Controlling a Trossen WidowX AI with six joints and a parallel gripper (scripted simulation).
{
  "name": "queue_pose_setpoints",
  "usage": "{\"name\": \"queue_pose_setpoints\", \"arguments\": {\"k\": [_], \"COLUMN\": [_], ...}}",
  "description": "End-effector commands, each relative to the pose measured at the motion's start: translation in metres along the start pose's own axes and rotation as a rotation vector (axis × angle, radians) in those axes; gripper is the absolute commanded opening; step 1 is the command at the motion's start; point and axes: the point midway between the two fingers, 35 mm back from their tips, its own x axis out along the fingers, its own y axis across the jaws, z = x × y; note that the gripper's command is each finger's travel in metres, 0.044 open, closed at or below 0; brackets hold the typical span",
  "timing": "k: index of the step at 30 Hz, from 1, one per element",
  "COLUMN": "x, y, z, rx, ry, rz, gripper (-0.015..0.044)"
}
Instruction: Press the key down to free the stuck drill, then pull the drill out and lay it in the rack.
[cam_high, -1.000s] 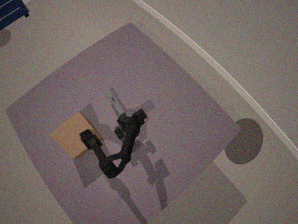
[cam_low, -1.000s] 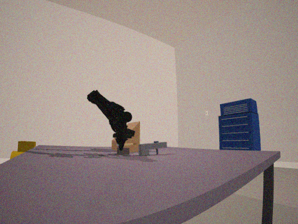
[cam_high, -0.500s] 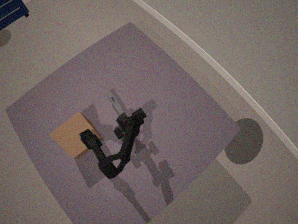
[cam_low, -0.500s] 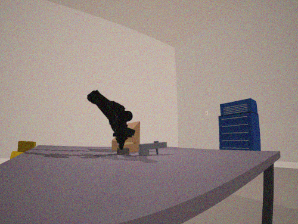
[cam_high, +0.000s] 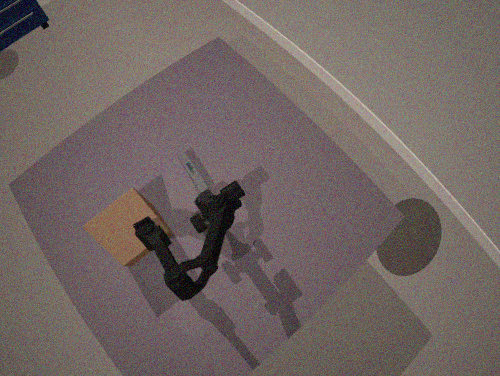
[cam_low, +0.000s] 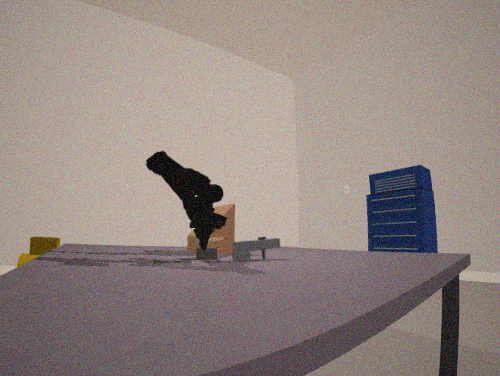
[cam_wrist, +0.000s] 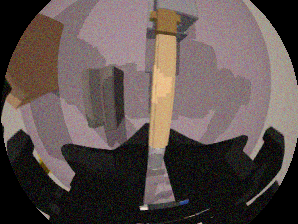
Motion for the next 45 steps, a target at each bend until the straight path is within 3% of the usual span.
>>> {"name": "queue_pose_setpoints", "arguments": {"k": [1, 45], "x": [-0.0026, -0.0111], "y": [-0.0019, -0.0049], "z": [-0.0009, -0.0021], "rx": [0.007, 0.007], "ry": [0.002, 0.002], "rz": [-0.007, -0.007], "gripper": [0.0000, 0.0000]}}
